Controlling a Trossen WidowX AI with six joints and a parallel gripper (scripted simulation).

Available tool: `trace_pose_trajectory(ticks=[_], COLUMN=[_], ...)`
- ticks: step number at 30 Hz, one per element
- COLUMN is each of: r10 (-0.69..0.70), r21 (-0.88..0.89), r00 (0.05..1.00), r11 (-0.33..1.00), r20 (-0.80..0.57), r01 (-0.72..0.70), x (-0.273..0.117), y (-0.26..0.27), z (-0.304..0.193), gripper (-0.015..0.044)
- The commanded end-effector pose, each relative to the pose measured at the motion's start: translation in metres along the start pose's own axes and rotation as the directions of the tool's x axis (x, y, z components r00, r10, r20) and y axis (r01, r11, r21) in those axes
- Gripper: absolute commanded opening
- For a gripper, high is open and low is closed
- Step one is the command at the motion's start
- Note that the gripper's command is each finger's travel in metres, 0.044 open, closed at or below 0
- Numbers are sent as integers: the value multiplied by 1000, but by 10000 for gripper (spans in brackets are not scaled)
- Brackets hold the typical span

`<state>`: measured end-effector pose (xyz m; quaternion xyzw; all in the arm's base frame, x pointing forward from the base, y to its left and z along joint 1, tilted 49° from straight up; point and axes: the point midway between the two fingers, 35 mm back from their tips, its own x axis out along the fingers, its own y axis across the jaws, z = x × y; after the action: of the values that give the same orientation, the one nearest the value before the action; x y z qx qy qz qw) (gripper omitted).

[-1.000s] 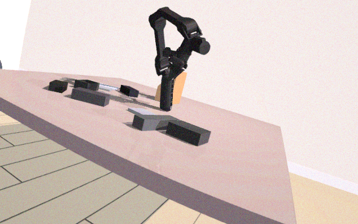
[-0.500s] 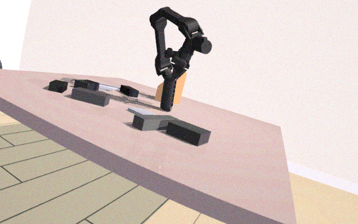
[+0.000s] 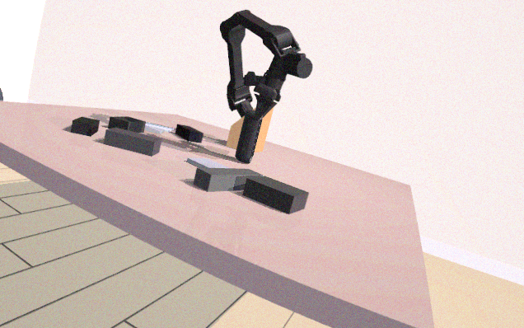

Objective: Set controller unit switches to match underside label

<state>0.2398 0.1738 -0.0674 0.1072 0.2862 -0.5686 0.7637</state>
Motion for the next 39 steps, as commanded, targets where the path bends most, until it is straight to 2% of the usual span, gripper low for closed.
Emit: trace_pose_trajectory(ticks=[1,39], r10=[-10,-9], r21=[0,1], r00=[1000,994], r11=[1000,1000], r20=[-19,-108], r01=[10,9], x=[2,4], y=[0,0], z=[-6,-34], gripper=[337,337])
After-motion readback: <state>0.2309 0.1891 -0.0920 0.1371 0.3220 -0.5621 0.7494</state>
